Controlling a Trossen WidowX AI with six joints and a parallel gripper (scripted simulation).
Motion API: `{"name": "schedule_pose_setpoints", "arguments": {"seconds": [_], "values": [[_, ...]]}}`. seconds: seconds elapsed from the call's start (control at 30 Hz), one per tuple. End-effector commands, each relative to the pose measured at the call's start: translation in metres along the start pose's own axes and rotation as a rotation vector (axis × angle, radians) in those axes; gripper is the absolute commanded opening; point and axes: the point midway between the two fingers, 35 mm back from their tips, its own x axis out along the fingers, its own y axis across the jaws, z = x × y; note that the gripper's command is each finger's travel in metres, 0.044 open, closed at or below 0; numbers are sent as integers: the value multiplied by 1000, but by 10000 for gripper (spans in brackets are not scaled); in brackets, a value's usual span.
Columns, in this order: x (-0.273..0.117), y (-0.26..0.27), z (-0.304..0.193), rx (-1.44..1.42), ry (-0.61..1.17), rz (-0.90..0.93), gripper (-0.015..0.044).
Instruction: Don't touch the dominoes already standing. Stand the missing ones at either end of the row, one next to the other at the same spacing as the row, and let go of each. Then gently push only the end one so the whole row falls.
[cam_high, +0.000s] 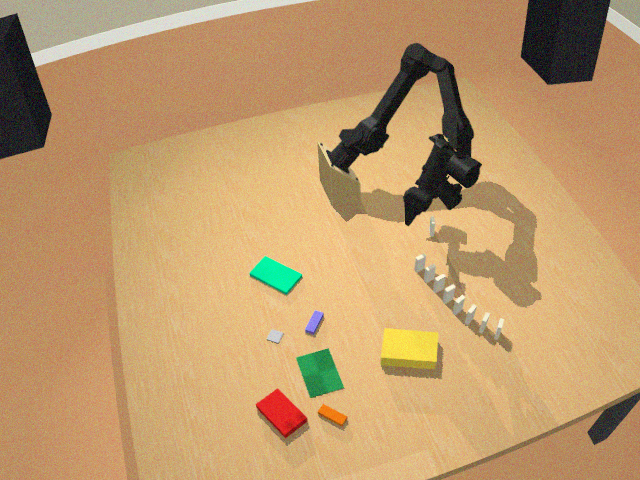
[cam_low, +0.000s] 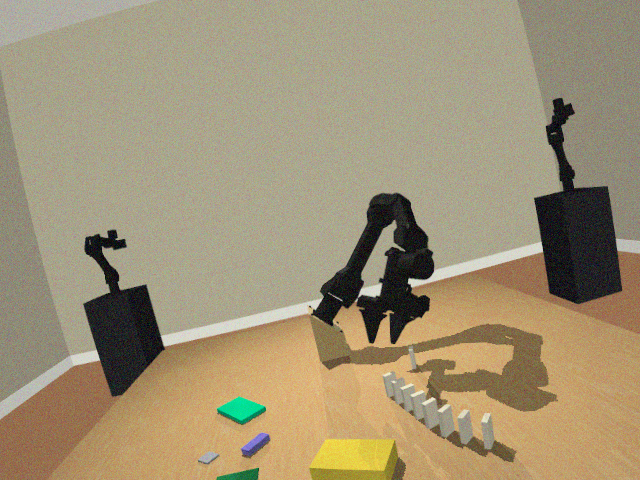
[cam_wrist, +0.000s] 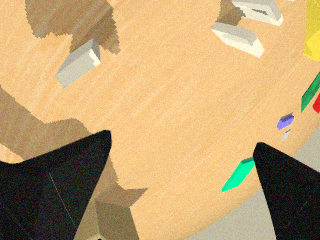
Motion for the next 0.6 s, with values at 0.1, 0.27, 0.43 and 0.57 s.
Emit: {"name": "schedule_pose_setpoints", "arguments": {"seconds": [0.1, 0.27, 0.43, 0.57], "values": [[-43, 25, 22, -495, -296, 363, 440], [-44, 25, 22, -503, -305, 368, 440], [-44, 25, 22, -503, -305, 368, 440], [-40, 27, 23, -505, -303, 368, 440]]}}
